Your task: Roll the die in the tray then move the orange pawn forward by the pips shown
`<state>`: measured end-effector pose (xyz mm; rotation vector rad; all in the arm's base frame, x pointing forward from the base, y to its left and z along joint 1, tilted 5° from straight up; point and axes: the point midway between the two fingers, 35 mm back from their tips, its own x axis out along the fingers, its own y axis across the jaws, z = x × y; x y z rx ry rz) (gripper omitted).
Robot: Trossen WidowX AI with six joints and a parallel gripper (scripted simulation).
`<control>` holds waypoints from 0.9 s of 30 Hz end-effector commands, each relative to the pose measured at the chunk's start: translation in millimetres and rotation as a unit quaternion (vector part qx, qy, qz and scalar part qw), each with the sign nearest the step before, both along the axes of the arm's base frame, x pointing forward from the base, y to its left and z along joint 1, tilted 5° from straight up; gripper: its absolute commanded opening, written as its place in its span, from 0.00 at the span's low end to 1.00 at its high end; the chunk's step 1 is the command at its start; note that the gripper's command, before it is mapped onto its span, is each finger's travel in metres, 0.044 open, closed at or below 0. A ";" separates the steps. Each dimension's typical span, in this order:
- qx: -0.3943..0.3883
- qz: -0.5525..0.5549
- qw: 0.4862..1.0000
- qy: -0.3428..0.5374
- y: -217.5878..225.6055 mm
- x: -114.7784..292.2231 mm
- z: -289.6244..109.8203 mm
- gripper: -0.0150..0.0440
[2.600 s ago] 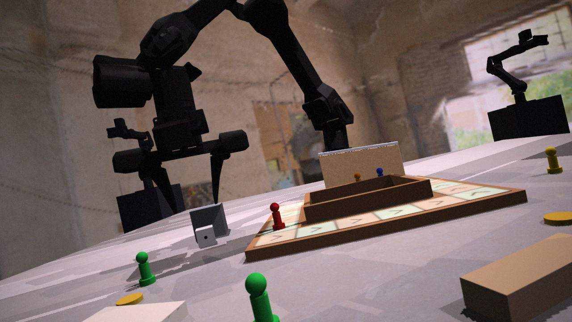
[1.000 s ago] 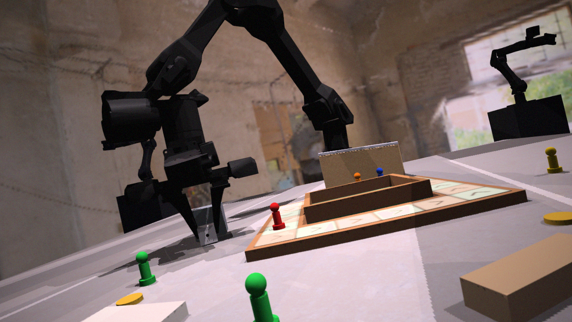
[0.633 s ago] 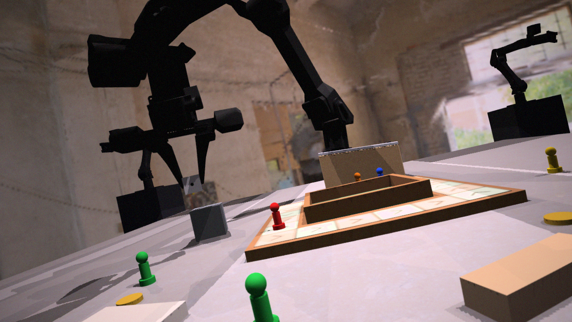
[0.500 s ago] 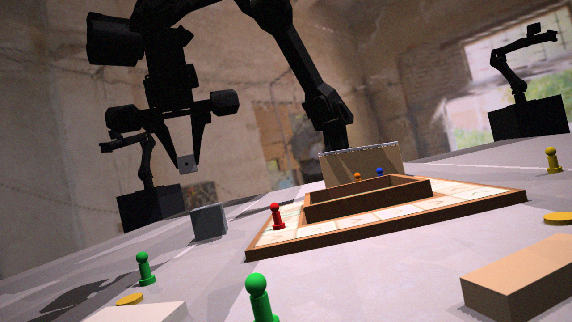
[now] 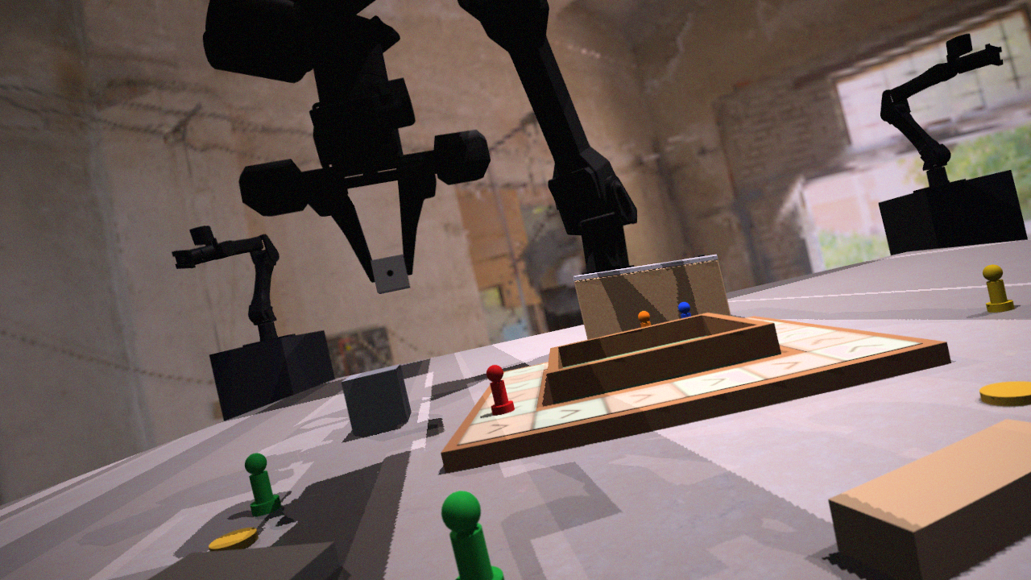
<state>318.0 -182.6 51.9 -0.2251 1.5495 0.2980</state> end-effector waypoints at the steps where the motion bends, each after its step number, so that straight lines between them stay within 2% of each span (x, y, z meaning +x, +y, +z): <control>1: 0.002 -0.028 1.000 -0.002 27.7 0.6 -2.2 0.25; 13: 0.005 -0.091 0.996 -0.001 101.1 -6.5 -10.3 0.25; 27: 0.014 -0.154 0.988 0.012 181.7 -40.4 -24.2 0.25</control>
